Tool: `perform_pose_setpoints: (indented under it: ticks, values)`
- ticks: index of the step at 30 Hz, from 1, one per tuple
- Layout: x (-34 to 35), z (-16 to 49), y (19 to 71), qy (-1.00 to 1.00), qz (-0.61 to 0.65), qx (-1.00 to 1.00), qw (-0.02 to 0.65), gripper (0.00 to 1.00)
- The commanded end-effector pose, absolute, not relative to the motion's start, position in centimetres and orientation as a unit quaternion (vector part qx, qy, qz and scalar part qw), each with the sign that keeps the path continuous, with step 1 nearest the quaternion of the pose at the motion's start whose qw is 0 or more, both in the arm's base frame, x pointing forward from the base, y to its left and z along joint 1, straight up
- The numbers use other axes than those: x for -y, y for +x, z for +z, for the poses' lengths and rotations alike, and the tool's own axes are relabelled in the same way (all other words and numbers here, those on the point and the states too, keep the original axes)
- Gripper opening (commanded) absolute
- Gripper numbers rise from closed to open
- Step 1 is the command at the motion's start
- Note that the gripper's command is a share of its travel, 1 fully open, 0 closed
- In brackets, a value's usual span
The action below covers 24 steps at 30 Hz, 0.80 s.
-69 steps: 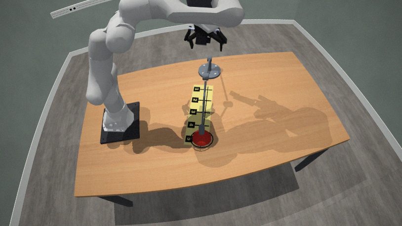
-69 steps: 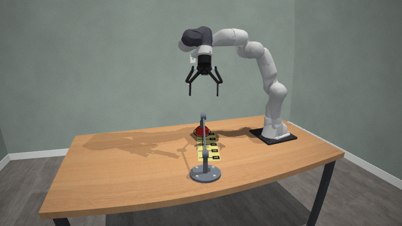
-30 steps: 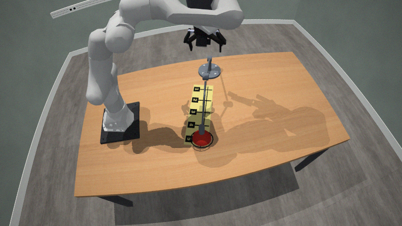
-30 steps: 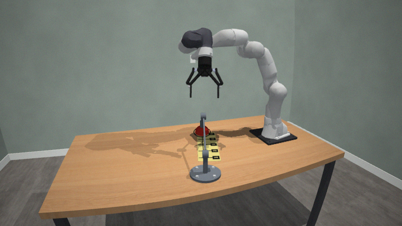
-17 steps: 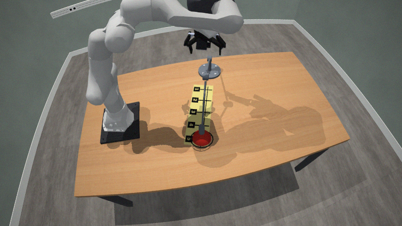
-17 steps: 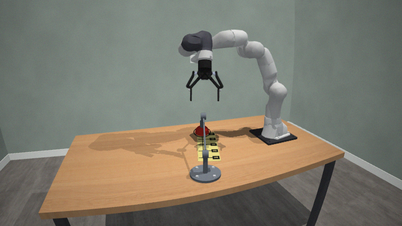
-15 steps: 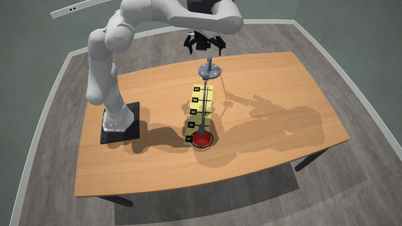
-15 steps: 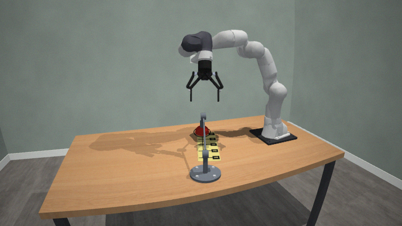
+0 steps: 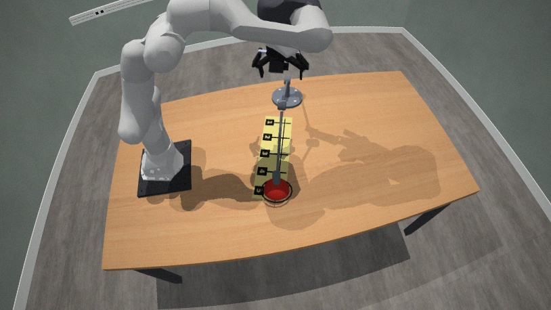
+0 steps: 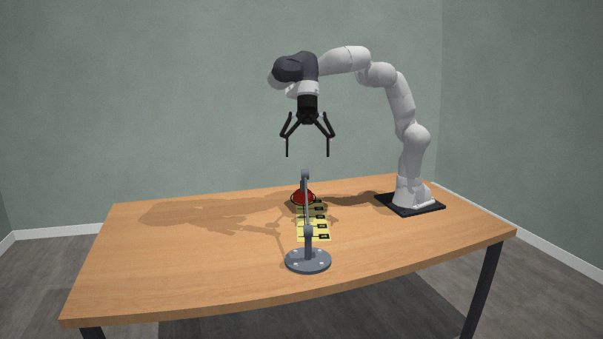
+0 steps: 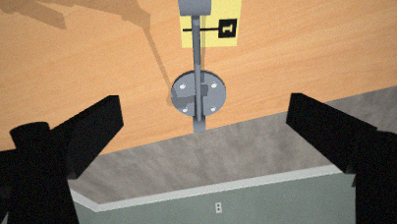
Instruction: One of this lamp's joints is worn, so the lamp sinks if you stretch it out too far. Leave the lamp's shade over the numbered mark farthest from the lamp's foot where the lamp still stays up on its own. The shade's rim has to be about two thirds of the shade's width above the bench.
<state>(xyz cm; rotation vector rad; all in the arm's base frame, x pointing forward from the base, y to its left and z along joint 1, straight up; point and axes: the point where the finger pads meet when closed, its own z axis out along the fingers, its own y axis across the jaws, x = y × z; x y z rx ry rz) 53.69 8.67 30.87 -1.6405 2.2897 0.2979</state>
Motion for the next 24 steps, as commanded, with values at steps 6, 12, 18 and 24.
perform_pose_setpoints:
  ticks: [6, 12, 18, 24]
  values:
    - [-8.56, 30.81, 53.94, -0.585, 0.052, -0.806, 0.078, 1.0]
    - [-8.56, 30.82, 53.96, -0.584, 0.052, -0.806, 0.079, 1.0]
    - [-8.56, 30.75, 54.03, -0.585, 0.051, -0.806, 0.079, 1.0]
    - [-8.56, 30.66, 54.12, -0.586, 0.05, -0.805, 0.081, 1.0]
